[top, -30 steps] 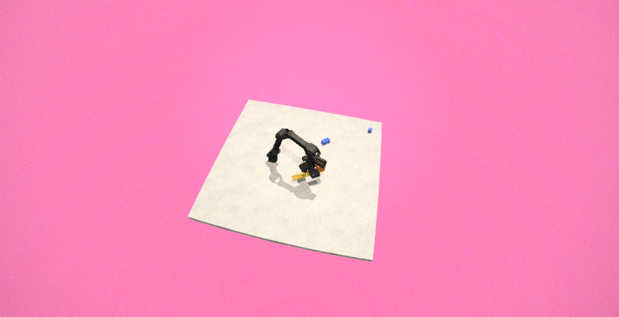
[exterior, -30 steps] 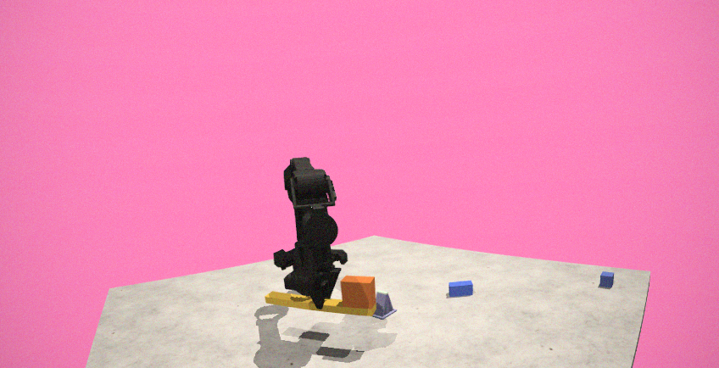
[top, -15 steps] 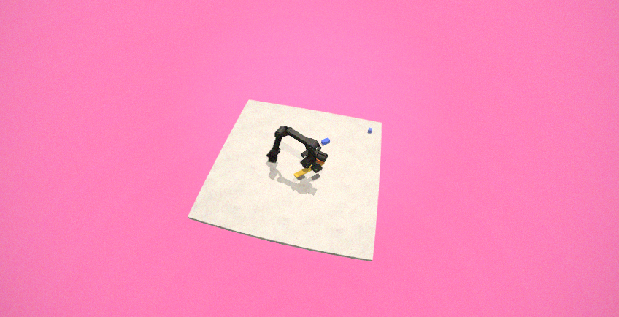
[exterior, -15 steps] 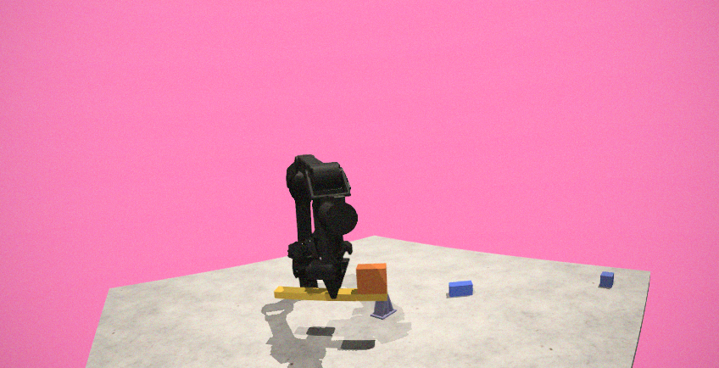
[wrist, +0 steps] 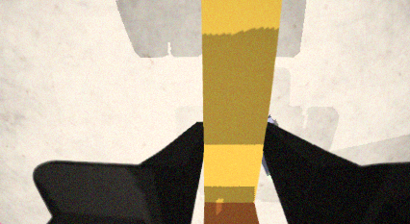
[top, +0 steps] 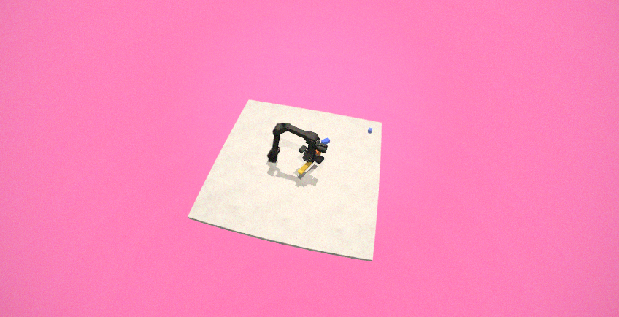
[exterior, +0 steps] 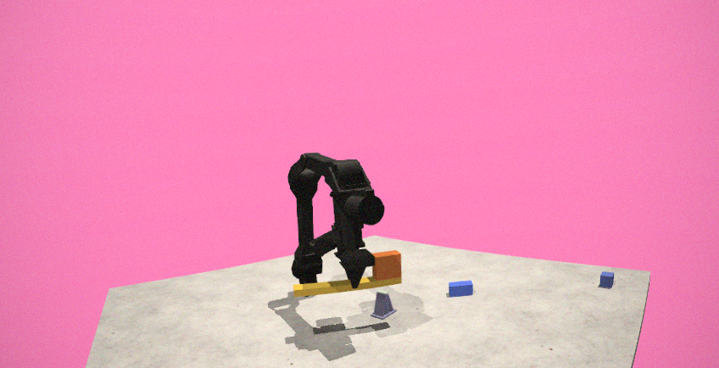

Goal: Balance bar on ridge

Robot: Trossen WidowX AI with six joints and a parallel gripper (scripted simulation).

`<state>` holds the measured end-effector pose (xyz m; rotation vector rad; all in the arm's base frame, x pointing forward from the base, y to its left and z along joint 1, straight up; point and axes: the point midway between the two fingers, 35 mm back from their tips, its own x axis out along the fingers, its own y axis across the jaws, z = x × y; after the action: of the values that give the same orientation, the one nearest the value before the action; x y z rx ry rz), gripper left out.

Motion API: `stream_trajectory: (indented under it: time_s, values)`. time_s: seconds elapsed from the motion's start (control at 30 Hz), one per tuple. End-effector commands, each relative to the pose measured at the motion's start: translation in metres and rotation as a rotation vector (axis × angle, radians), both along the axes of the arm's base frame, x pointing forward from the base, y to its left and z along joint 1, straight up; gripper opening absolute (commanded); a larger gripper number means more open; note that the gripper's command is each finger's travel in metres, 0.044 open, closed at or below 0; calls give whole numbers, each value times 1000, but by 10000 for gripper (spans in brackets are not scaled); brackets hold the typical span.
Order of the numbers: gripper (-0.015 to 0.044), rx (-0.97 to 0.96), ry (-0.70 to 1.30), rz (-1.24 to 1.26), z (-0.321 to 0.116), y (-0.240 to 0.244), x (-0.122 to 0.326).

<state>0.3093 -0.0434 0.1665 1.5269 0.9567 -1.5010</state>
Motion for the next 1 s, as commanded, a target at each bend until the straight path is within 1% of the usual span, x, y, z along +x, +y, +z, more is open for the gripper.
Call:
stream_trajectory:
  time_s: [0.0, 0.53, 0.97]
  values:
    - [0, 0, -12, 110, 3, 16, -5]
    - [0, -6, -9, 572, -1, 71, -25]
    - [0, -6, -10, 582, -15, 74, -21]
